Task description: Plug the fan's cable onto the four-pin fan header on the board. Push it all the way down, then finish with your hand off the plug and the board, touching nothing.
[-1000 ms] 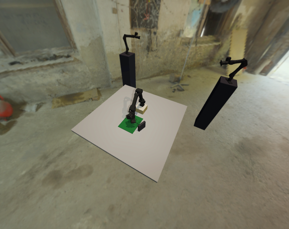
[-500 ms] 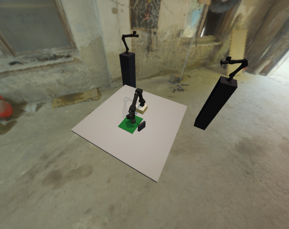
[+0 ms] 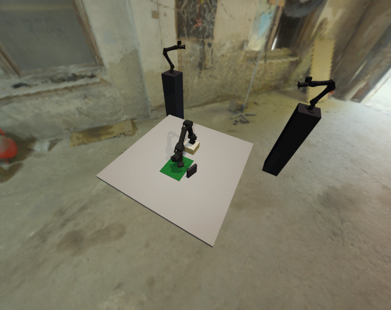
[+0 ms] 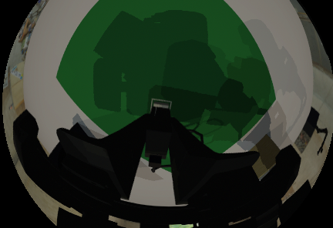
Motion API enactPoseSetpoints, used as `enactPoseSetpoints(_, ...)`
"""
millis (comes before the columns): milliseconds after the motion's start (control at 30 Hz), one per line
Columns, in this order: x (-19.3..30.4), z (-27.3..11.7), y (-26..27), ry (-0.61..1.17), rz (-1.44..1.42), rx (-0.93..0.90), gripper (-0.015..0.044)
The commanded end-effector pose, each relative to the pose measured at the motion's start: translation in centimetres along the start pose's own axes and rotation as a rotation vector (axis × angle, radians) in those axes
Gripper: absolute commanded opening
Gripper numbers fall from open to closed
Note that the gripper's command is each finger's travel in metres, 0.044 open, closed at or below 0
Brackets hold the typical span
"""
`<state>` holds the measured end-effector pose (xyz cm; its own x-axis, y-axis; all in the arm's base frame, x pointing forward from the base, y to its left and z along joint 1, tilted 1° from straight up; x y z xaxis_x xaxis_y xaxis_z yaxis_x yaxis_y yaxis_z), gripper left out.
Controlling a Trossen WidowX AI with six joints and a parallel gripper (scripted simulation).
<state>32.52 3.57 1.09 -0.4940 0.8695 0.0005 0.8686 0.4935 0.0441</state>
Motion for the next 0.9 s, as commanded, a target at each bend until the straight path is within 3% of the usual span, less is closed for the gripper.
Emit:
enactPoseSetpoints(0,-0.01,0.42,-0.06,-0.001,0.005,0.003,0.0)
enactPoseSetpoints(467,-0.01,1.12,-0.07,-0.001,0.005,0.003,0.0)
enactPoseSetpoints(800,0.0,0.75,-0.05,-0.001,0.0,0.001,0.026)
enactPoseSetpoints(867,0.0,0.75,-0.05,-0.001,0.0,0.001,0.026)
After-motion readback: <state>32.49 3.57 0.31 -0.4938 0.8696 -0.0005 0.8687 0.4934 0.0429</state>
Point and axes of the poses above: the point midway between the two fingers, 35 mm back from their tips, its own z axis out along the fingers, its own y axis across the jaws, x = y × z, the point moved 2 cm from there along -z, back along the fingers, and after that the axes turned 6 degrees about z, right-handed, at the moved point
